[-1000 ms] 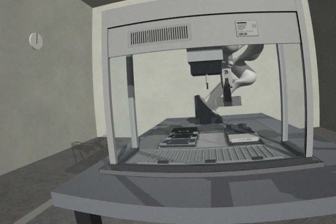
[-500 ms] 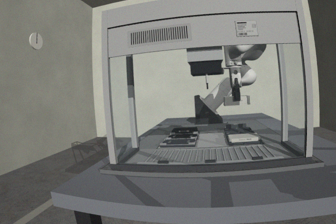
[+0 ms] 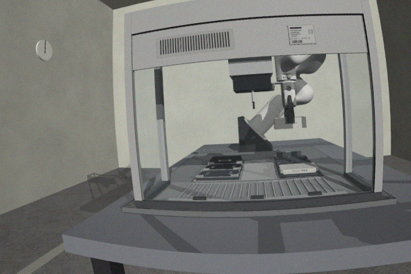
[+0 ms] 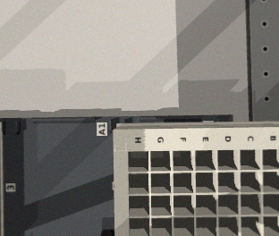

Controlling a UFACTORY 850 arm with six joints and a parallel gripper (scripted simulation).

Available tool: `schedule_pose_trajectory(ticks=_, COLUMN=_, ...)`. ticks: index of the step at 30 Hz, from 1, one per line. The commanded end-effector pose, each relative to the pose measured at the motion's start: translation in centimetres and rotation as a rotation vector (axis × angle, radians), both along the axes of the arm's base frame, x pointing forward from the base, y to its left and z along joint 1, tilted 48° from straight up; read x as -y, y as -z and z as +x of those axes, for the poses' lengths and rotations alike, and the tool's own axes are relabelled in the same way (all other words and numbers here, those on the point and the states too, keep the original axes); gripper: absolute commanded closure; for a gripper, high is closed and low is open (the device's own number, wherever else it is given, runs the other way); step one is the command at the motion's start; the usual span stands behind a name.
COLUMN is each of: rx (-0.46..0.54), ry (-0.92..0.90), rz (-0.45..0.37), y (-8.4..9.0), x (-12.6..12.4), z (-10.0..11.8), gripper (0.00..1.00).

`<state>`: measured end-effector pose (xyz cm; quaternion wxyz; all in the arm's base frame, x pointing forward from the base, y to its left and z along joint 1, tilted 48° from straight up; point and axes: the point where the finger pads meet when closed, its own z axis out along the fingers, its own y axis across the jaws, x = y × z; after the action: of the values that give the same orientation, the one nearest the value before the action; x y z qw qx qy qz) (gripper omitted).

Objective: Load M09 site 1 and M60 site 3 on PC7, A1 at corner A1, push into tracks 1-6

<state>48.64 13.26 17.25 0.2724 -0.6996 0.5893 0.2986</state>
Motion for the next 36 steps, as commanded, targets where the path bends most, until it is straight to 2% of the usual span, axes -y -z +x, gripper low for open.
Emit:
schedule_pose_trajectory(ticks=1, rx=0.002, ry=0.001, rz=0.0, y=-0.1, x=0.0, z=0.1, gripper=1.0)
schedule_pose_trajectory(ticks=36, rx=0.002, ry=0.001, rz=0.0, y=3.1, x=-3.4, z=-0.4, gripper=1.0)
